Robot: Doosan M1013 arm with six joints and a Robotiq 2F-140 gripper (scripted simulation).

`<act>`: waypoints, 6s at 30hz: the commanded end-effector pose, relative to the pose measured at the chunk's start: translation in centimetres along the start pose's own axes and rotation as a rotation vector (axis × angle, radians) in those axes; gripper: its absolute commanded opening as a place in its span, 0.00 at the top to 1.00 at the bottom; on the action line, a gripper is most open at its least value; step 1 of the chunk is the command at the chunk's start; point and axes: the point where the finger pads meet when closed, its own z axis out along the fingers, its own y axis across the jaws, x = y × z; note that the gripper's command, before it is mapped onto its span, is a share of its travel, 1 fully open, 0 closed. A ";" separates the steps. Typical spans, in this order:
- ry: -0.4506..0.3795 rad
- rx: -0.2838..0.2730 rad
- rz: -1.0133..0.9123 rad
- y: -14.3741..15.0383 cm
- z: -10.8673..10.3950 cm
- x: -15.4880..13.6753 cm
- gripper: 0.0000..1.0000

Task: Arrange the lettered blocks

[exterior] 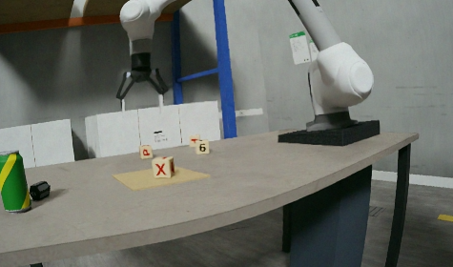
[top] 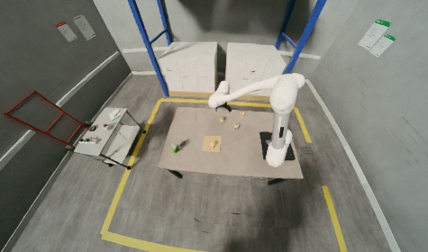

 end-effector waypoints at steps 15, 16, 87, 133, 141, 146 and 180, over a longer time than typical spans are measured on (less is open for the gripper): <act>0.001 -0.001 0.136 0.7 0.1 2.3 0.00; 0.001 -0.001 0.174 0.9 0.1 3.0 0.00; 0.002 0.002 2.105 1.6 1.9 37.5 0.45; 0.002 0.002 2.105 1.6 2.4 37.5 0.45; 0.002 0.002 2.105 1.6 3.3 37.5 0.45; 0.002 0.002 2.105 1.6 4.1 37.5 0.45; 0.002 0.002 2.105 1.6 7.1 37.5 0.45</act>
